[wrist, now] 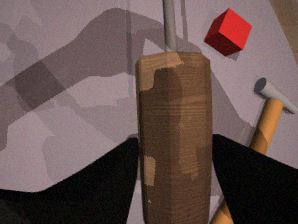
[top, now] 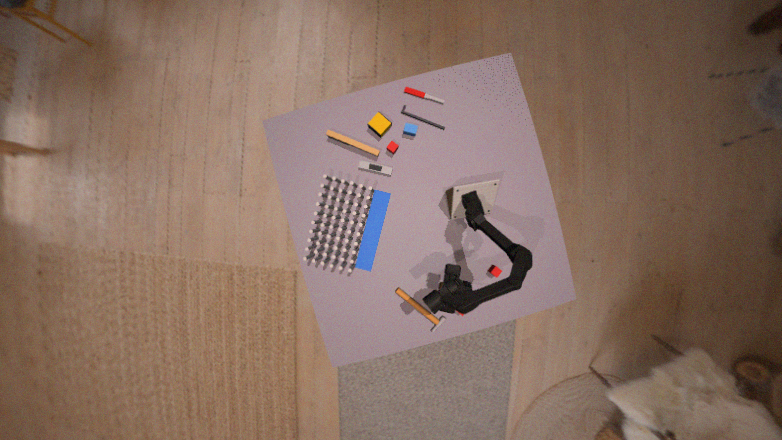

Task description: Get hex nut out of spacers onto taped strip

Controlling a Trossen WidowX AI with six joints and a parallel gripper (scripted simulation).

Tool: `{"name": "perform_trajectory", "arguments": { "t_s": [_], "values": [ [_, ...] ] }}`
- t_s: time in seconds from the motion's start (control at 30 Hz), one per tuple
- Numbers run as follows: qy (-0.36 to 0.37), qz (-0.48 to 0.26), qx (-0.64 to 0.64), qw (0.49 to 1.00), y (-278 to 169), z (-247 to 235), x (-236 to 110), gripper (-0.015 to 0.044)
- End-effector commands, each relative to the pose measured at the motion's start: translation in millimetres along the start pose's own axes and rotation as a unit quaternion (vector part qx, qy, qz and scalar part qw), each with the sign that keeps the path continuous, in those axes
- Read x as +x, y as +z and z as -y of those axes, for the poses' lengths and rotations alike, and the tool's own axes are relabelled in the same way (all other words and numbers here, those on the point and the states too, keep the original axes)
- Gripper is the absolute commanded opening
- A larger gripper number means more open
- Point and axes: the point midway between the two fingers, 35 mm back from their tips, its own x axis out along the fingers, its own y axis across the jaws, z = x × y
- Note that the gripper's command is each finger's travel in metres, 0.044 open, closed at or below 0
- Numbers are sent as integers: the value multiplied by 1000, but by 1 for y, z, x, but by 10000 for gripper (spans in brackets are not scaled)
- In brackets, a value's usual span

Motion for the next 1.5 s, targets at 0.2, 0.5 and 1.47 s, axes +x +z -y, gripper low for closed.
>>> {"name": "perform_trajectory", "arguments": {
  "t_s": [0.2,0.5,1.47],
  "values": [
    [-12,-3,7,1000,9,7,-17,0],
    [1,-42,149,988,-13,-3,-24,0],
    [-22,-171,578,797,-76,-47,-56,0]
  ]
}}
